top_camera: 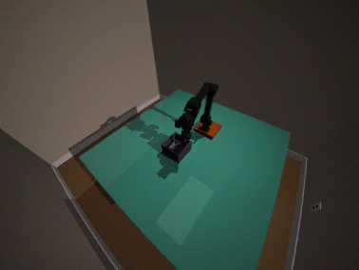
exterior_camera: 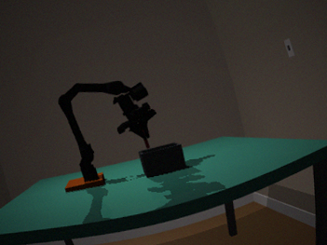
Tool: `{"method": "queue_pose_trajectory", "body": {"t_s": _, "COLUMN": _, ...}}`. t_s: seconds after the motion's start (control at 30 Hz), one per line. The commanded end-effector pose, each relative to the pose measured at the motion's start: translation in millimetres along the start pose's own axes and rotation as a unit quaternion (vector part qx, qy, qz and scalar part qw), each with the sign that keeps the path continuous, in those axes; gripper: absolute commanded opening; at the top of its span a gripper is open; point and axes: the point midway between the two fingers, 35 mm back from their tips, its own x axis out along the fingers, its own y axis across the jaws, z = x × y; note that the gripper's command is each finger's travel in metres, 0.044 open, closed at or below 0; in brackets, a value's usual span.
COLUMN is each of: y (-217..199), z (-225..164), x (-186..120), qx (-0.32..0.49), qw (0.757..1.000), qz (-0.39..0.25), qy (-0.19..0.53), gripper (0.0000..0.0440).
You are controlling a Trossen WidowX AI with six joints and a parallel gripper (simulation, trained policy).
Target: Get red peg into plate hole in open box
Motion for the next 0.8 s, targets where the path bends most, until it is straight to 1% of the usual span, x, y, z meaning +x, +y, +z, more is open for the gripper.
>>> {"method": "queue_pose_trajectory", "body": {"t_s": 0.0, "y": 1, "z": 12, "x": 4, "qx": 0.009, "qw": 1.0, "qz": 0.002, "qy": -0.003, "gripper": 0.0}}
{"method": "queue_pose_trajectory", "body": {"t_s": 0.33, "y": -2, "z": 39, "x": 25, "qx": 0.036, "qw": 0.999, "qz": -0.008, "qy": 0.002, "gripper": 0.0004}}
{"method": "queue_pose_trajectory", "body": {"t_s": 0.63, "y": -4, "z": 48, "x": 52, "qx": 0.045, "qw": 0.999, "qz": -0.021, "qy": 0.023, "gripper": 0.0006}}
{"method": "queue_pose_trajectory", "body": {"t_s": 0.7, "y": -5, "z": 48, "x": 60, "qx": 0.044, "qw": 0.998, "qz": -0.025, "qy": 0.028, "gripper": 0.0016}}
{"method": "queue_pose_trajectory", "body": {"t_s": 0.77, "y": -5, "z": 48, "x": 67, "qx": 0.04, "qw": 0.998, "qz": -0.03, "qy": 0.033, "gripper": 0.0053}}
